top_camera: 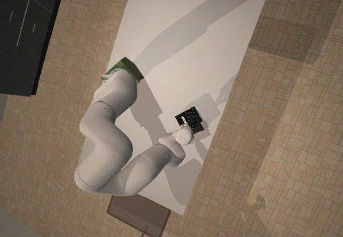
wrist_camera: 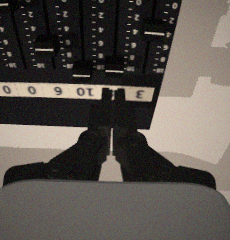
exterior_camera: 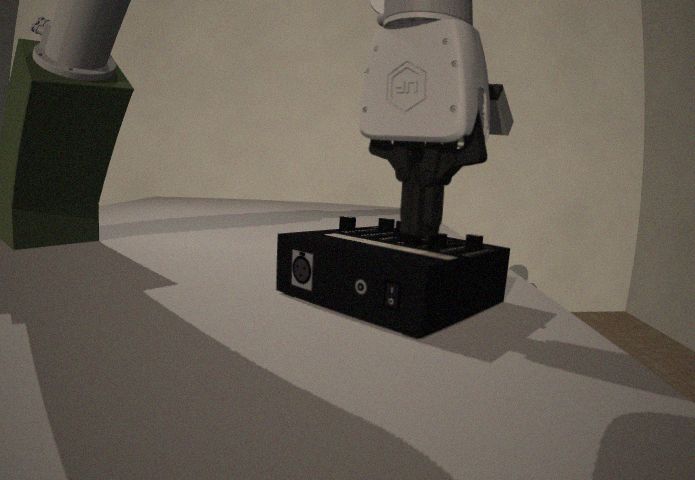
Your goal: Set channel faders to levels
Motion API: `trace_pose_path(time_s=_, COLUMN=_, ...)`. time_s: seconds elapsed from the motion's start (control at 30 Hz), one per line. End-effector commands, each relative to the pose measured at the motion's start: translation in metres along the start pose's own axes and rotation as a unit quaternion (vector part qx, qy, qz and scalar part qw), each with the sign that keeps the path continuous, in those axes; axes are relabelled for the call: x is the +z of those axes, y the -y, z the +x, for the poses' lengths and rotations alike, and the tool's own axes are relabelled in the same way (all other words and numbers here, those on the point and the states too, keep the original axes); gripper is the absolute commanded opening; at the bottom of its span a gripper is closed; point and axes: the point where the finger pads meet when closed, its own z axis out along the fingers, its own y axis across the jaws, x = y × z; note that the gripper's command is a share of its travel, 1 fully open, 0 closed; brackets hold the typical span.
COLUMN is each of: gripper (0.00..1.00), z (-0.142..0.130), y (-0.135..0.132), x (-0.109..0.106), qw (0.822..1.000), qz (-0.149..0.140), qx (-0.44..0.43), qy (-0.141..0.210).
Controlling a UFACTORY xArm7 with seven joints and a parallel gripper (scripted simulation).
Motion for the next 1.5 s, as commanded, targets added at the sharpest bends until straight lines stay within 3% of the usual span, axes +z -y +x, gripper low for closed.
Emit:
trace_pose_path(time_s=0.0, gripper=0.0, z=0.0006, y=-0.001, x=0.0019, qw=1.0, qz=-0.001, qx=0.0, qy=-0.001)
trace_pose_path(time_s=1.47, gripper=0.0, z=0.0021, y=-0.001, x=0.0081, qw=1.0, qz=-0.001, qx=0.0, qy=-0.001)
